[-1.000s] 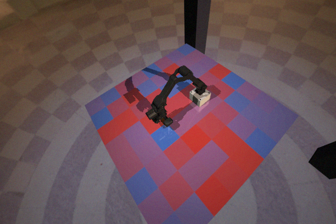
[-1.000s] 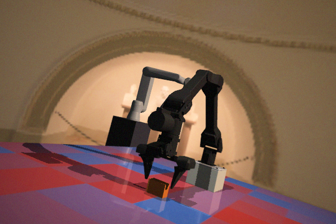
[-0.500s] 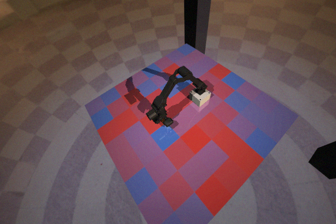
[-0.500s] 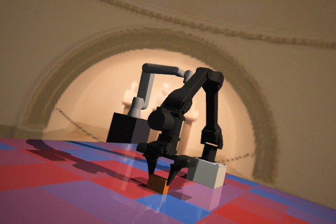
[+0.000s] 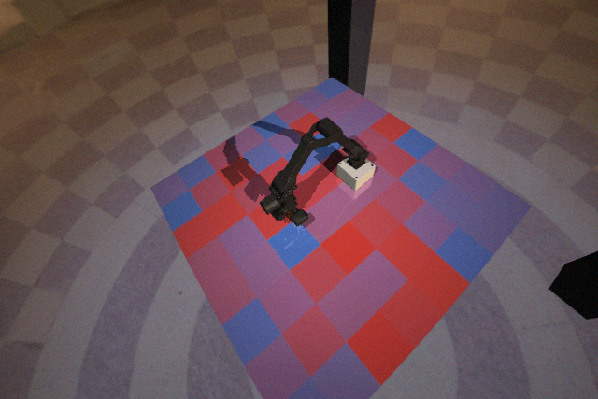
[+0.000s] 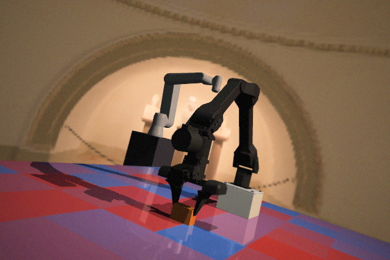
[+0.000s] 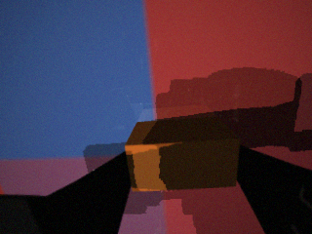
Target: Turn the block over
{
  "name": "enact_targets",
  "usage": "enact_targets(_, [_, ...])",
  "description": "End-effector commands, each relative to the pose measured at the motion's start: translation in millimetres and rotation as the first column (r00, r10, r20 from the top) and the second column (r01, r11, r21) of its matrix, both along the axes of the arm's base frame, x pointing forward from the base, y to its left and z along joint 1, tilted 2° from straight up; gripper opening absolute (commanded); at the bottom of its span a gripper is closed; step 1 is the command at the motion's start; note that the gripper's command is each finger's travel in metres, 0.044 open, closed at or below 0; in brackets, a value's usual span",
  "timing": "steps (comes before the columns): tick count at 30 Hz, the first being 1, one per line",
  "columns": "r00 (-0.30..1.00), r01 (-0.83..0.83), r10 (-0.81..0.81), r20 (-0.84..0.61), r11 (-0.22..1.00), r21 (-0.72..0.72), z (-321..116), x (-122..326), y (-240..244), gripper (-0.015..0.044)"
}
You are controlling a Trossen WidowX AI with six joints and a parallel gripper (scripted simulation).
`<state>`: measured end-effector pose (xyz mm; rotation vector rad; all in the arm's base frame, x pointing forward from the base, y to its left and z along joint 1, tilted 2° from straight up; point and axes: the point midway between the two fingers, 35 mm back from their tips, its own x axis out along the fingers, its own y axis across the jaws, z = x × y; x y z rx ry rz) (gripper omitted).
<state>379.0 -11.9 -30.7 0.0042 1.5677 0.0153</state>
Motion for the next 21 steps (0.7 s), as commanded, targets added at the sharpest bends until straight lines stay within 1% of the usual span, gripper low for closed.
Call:
enact_targets(1, [1.0, -0.002, 0.002, -0.002, 1.0, -0.003, 3, 0, 0, 0.009])
enact_targets(4, [1.0, -0.002, 0.002, -0.002, 1.0, -0.003, 24, 0, -1, 0.0011])
enact_targets(5, [1.0, -0.002, 0.002, -0.002, 1.0, -0.003, 27, 0, -1, 0.0])
enact_targets(12, [1.0, -0.002, 0.002, 0.008, 1.0, -0.003, 28, 0, -1, 0.0])
enact_targets(21, [0.99, 0.001, -0.001, 0.139, 1.0, -0.001, 19, 3, -1, 0.0])
